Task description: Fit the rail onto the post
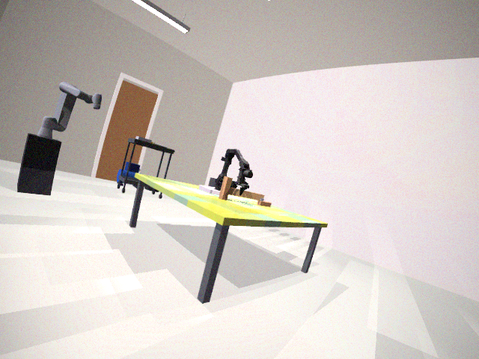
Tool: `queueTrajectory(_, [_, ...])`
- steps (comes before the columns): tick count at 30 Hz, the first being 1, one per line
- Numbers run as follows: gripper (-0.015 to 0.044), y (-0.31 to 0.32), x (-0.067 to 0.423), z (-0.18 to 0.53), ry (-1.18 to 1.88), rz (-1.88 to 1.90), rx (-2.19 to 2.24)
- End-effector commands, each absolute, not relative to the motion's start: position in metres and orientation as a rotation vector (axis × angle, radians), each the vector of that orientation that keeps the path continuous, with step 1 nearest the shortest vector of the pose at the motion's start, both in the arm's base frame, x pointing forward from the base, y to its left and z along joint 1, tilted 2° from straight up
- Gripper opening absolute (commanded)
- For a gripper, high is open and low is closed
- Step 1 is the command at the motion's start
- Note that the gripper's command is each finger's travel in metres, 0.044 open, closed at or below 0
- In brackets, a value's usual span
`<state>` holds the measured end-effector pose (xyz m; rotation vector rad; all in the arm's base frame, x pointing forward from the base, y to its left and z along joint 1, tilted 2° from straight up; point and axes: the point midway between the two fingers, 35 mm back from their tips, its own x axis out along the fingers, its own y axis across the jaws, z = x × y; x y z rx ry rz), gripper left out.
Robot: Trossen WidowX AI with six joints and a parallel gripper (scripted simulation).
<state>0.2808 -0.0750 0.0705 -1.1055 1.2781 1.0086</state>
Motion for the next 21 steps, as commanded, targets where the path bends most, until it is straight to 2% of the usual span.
queueTrajectory(1, [0.0440, -0.075, 0.281, 0.071, 1.278, 1.008, -1.106])
queueTrajectory(10, [0.0440, -0.044, 0.286, 0.100, 1.279, 1.006, -1.106])
queueTrajectory(21, [0.0440, -0.044, 0.286, 0.100, 1.279, 1.006, -1.106])
